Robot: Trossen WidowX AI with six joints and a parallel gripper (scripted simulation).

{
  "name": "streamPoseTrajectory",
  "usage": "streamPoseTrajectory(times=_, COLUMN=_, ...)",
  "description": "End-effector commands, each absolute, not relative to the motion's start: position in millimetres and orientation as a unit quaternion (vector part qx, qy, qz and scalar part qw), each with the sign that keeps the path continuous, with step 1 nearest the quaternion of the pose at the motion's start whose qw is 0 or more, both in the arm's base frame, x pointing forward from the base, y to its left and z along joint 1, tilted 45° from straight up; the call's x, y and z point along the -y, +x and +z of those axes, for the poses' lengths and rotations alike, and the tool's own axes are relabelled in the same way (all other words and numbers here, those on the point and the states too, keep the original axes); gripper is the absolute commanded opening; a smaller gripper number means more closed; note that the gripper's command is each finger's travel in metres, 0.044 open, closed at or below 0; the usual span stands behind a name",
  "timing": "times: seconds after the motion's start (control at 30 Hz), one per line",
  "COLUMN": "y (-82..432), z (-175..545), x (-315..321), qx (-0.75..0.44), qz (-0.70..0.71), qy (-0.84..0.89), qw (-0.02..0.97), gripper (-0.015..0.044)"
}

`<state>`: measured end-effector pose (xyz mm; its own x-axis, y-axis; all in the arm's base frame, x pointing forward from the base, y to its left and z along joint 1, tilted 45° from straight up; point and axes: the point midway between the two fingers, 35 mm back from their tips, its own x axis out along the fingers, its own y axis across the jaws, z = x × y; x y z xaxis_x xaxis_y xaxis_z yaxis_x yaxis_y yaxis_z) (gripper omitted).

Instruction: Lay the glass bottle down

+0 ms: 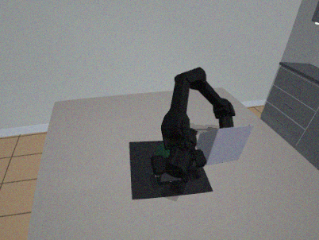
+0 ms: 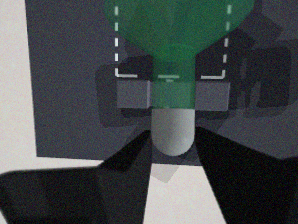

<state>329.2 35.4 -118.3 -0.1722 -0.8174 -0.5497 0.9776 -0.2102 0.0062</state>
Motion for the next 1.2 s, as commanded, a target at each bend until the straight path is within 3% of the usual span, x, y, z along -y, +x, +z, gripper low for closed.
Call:
streamPoseTrajectory(times=0.0, y=330.2, z=-120.7, x=-34.0, qx=-0.178, qz=-0.744, qy=0.225, qw=0.604, gripper=0.0119)
streamPoseTrajectory(times=1.17, y=330.0, z=-129.0, x=-29.2, qx=-0.175, qz=-0.746, qy=0.232, qw=0.598, gripper=0.0119)
